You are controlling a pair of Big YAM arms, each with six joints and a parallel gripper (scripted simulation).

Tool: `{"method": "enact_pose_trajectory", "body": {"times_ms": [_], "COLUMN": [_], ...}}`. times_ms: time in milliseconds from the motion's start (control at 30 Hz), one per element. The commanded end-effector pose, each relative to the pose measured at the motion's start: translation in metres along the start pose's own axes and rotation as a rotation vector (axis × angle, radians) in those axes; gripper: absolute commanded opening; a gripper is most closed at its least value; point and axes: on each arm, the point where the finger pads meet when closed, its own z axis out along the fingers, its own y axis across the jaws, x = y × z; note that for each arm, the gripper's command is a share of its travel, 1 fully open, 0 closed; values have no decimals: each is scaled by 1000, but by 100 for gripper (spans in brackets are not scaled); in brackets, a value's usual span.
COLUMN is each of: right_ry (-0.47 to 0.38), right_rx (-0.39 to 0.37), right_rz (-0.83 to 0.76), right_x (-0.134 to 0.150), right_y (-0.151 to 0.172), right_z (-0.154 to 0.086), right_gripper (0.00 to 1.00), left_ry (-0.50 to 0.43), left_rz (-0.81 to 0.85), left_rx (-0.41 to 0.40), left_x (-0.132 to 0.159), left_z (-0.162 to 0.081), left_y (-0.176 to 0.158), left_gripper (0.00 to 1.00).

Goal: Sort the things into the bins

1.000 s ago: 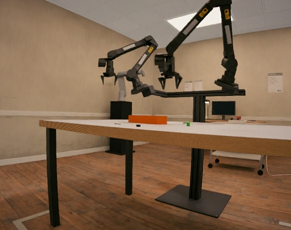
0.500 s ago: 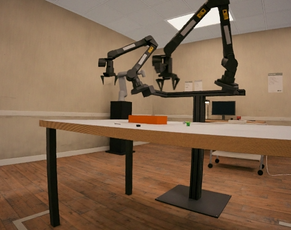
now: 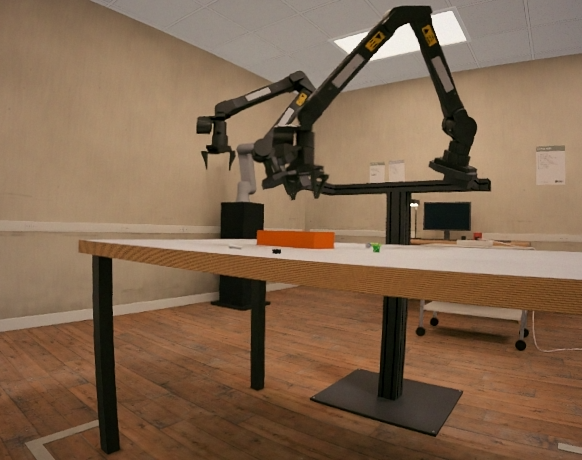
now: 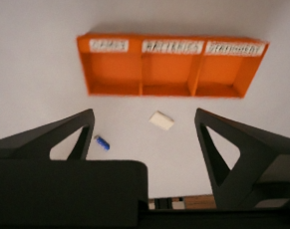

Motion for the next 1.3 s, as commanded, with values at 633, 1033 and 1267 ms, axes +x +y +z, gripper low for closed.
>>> {"method": "enact_pose_trajectory", "body": {"times_ms": [633,1033,1267], "right_ry": [-3,-3,-3], "right_rx": [7,7,7], "right_rz": [10,10,10], "right_x": [-3,-3,-3], "right_y": [-2,-2,-2], "right_z": [-2,-2,-2], "right_gripper": [100,100,100], "left_ry": [-58,-57,-57], "left_rz": [6,7,7], "left_rx": [42,42,41], "left_x": [-75,-75,-74], "left_z": [4,3,2], "left_y": [-50,-49,-49], "left_gripper": [100,100,100]}}
